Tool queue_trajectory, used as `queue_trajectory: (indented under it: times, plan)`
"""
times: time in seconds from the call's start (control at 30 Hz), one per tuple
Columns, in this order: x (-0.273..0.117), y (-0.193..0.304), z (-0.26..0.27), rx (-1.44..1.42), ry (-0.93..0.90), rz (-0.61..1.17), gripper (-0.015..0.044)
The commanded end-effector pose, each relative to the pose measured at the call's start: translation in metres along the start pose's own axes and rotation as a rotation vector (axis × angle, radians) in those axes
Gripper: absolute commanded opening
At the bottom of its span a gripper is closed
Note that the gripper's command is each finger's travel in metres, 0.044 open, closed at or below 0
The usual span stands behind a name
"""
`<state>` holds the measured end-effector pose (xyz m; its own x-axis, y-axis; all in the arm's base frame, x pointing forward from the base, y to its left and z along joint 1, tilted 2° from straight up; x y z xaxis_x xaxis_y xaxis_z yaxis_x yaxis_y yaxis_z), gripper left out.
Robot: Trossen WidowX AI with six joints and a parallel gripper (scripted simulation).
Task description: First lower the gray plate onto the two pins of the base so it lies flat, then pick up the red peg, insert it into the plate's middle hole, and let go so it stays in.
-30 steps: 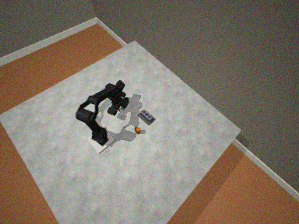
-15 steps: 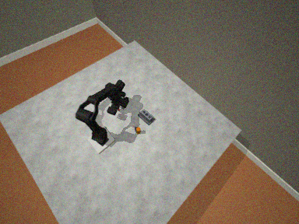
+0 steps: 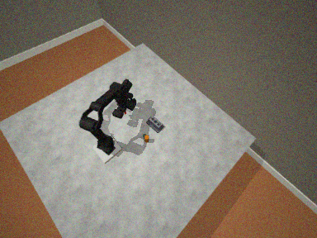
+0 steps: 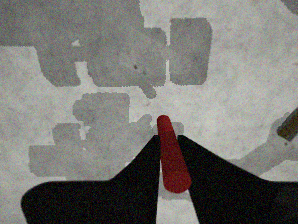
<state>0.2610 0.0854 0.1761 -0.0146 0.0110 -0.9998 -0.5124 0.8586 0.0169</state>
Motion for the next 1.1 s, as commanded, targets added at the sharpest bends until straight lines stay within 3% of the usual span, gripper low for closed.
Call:
queue_trajectory:
  times: [0.0, 0.17, 0.2, 1.07]
  plan:
    - [-0.016, 0.0, 0.001, 0.002, -0.006, 0.003, 0.0]
    - [-0.032, 0.0, 0.001, 0.002, -0.006, 0.003, 0.0]
    - [-0.02, -0.001, 0.001, 0.001, -0.001, 0.0, 0.0]
    - [-0.025, -0.069, 0.008, -0.014, 0.002, -0.018, 0.0]
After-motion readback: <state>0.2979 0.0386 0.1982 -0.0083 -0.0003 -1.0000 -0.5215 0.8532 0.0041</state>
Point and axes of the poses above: the point midway between the two fingers, 35 mm back from their tips, its own x axis out along the fingers, its own z axis across the jaws, y = z × x, the point moved 7 cm from there along -x, back along the fingers, and after that the axes turned 12 degrees about -x, right-handed, at the moved point
